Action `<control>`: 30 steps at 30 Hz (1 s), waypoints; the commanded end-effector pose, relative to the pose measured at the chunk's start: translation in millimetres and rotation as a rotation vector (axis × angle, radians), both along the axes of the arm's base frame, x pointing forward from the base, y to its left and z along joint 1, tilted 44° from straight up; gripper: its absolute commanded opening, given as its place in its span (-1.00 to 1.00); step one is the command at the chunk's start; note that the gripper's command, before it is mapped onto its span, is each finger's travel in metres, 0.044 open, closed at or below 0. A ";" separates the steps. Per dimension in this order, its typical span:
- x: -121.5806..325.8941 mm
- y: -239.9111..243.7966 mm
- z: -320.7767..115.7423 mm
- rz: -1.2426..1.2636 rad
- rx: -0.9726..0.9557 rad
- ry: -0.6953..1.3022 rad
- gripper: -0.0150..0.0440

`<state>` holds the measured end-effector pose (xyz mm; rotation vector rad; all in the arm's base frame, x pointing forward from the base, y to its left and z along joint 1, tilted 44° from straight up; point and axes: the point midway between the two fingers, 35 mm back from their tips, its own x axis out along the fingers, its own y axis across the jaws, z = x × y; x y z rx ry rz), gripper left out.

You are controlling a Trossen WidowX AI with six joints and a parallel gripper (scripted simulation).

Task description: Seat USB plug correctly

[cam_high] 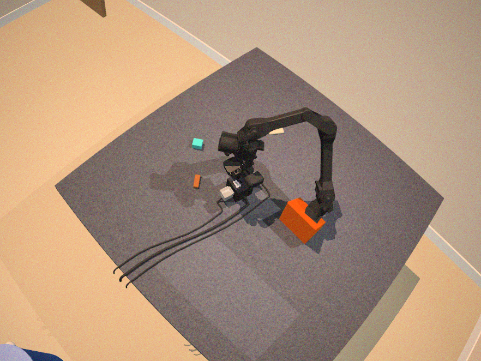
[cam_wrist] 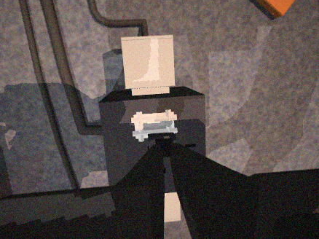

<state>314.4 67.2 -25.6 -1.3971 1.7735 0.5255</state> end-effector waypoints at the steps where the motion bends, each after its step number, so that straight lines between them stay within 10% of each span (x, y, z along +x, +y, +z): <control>1: -1.5 -0.4 -1.5 0.002 0.009 0.006 -0.49; 30: -1.8 -2.2 -4.7 0.012 0.043 -0.001 -0.49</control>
